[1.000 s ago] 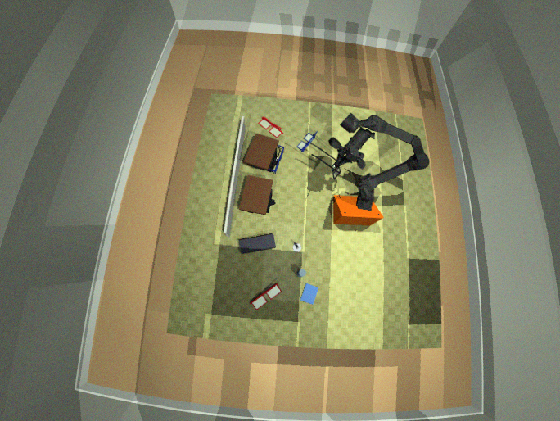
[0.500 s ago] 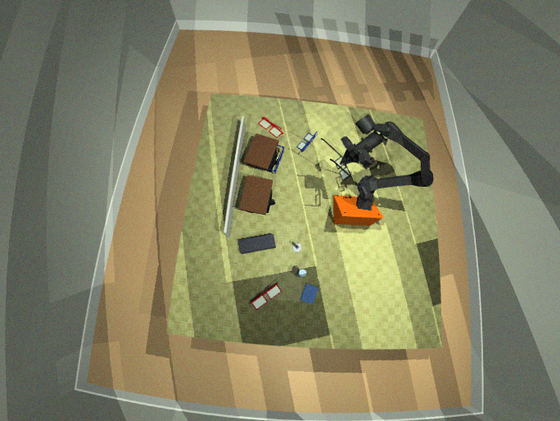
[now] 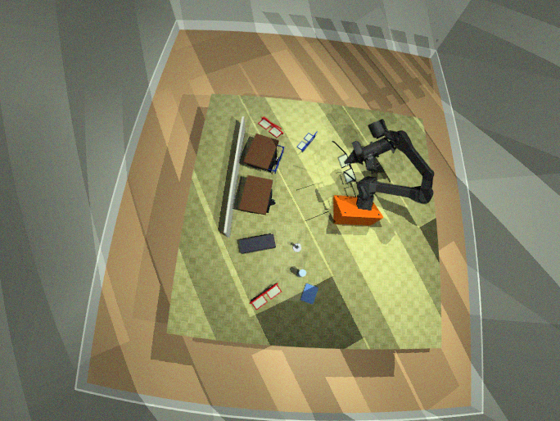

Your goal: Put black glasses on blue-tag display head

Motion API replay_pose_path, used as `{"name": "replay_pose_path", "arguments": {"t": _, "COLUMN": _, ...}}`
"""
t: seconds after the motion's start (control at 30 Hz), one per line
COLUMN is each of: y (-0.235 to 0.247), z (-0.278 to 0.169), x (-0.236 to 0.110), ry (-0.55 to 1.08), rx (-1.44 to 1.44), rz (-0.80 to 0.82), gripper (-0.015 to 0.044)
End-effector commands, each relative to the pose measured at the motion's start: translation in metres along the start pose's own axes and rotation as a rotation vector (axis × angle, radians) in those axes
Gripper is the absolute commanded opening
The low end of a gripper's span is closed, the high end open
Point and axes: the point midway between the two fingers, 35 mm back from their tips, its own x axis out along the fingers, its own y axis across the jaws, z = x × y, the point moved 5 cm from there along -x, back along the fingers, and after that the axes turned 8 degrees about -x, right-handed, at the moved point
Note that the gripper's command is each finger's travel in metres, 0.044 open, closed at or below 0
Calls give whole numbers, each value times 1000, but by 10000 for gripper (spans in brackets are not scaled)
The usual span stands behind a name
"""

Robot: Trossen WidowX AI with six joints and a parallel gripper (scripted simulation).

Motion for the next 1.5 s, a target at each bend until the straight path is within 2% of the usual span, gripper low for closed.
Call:
{"name": "replay_pose_path", "arguments": {"t": 0.0, "y": 0, "z": 0, "x": 0, "ry": -2, "rx": 4, "rz": 1, "gripper": 0}}
{"name": "replay_pose_path", "arguments": {"t": 0.63, "y": 0, "z": -1, "x": 1, "ry": -9, "rx": 13, "rz": 3, "gripper": 0}}
{"name": "replay_pose_path", "arguments": {"t": 1.47, "y": -2, "z": -30, "x": 46, "ry": -303, "rx": 337, "rz": 215, "gripper": 0}}
